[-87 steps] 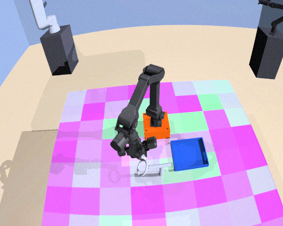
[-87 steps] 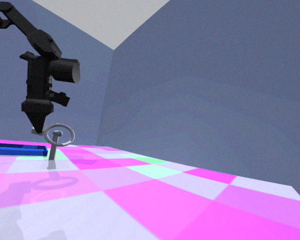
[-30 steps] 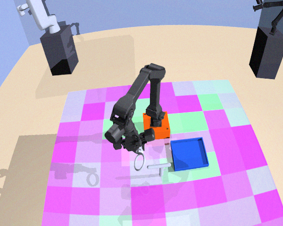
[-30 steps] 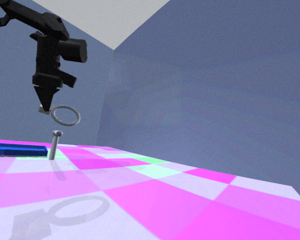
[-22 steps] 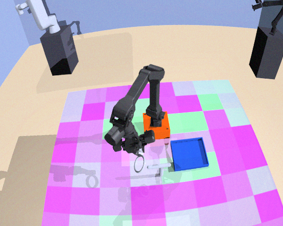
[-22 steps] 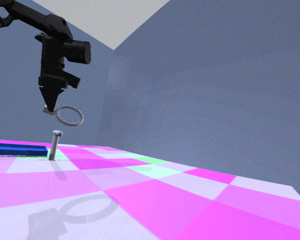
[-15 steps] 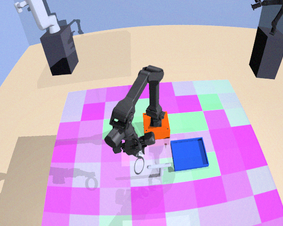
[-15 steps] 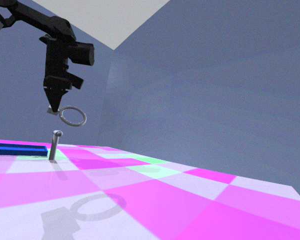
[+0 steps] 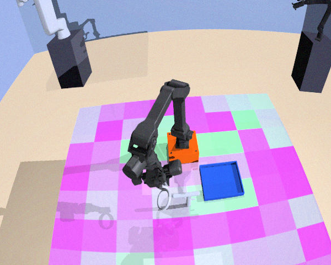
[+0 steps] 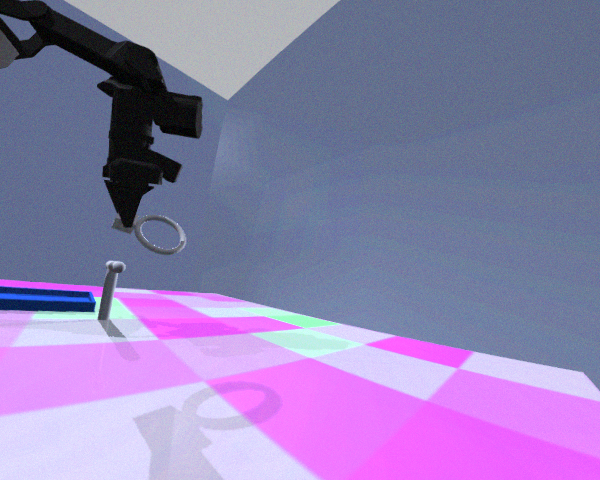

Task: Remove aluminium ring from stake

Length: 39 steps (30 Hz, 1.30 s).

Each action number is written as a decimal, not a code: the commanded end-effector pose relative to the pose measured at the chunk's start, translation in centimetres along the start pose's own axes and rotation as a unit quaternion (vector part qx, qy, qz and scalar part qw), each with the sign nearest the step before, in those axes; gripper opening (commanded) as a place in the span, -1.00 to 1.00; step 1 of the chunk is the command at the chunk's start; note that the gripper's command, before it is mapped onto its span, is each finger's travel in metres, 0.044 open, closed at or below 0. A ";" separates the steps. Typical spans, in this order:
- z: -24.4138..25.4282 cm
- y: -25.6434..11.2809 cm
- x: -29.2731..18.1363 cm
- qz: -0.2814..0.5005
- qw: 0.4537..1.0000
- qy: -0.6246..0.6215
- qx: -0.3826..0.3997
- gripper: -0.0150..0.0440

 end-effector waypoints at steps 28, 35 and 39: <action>1.2 1.1 4.9 -0.006 1.000 0.001 0.000 -0.49; 1.3 1.1 4.8 -0.008 1.000 -0.007 0.000 -0.49; 1.6 1.1 4.5 -0.019 0.999 -0.049 -0.001 -0.49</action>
Point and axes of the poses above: the point midway between the two fingers, 35 mm back from their tips, its own y axis out along the fingers, its own z axis across the jaws, x = y × z, the point moved 3 cm from there along -y, back along the fingers, and after that the axes turned 11 degrees about y, right-handed, at the moved point
